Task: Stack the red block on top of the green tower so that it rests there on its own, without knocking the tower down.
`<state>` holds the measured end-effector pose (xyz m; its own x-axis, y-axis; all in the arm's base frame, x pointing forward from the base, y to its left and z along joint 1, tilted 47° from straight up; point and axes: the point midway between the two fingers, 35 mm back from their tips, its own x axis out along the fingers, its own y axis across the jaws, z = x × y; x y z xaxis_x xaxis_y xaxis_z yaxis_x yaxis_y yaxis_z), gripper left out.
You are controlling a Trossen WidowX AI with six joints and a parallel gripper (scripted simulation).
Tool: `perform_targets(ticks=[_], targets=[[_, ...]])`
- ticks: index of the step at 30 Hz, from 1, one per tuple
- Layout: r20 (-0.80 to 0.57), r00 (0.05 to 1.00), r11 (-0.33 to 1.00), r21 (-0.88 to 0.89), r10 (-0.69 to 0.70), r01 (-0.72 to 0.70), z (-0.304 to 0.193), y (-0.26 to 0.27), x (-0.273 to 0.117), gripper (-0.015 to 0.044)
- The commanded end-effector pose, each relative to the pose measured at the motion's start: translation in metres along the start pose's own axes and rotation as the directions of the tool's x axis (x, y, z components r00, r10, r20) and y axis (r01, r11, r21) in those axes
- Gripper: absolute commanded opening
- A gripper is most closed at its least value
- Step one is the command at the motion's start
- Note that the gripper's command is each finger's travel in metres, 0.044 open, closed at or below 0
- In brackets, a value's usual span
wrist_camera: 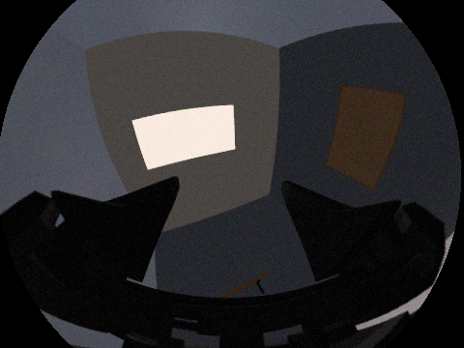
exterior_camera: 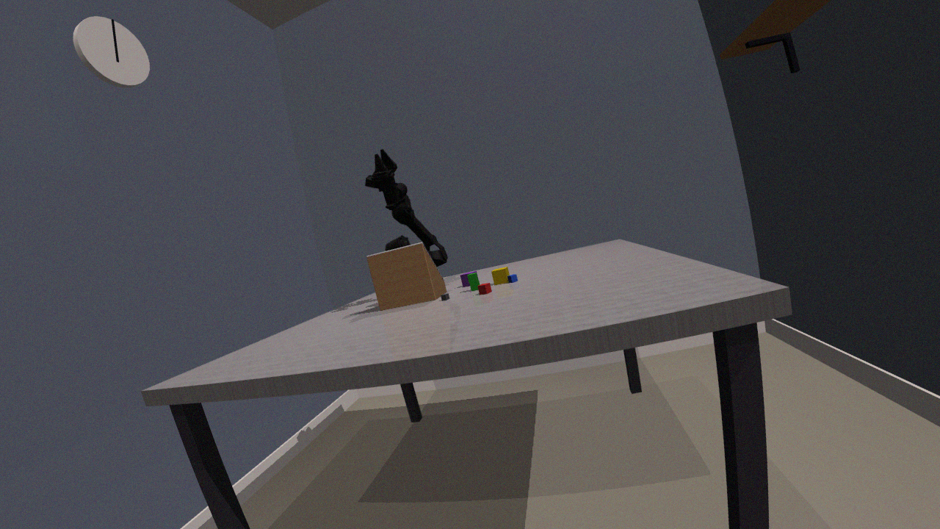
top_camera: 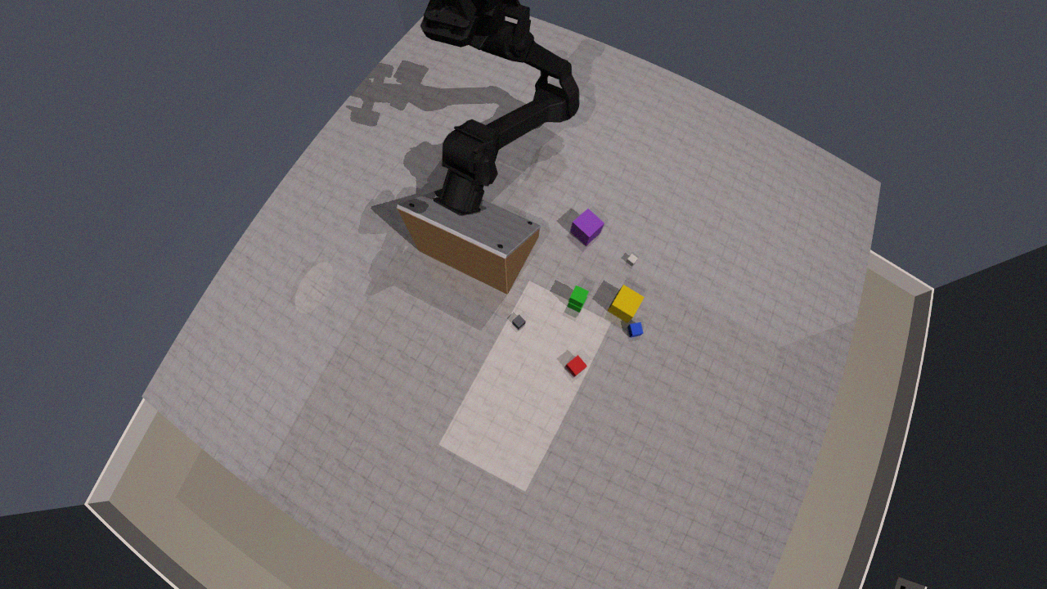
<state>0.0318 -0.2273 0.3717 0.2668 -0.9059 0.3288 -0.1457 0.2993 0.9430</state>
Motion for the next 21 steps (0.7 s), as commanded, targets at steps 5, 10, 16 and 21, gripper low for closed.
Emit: perform_targets(ticks=[5,10,16,21], targets=[[-0.118,0.971,0.974,-0.106,-0.210,0.198,-0.018,-0.042,0.035,0.0440],[-0.192,0.923,0.936,-0.185,-0.333,0.299,-0.034,-0.071,0.053,0.0440],[-0.293,0.825,0.866,-0.296,-0.483,0.402,-0.060,-0.114,0.065,0.0440],[-0.377,0.709,0.795,-0.400,-0.596,0.456,-0.086,-0.151,0.067,0.0440]])
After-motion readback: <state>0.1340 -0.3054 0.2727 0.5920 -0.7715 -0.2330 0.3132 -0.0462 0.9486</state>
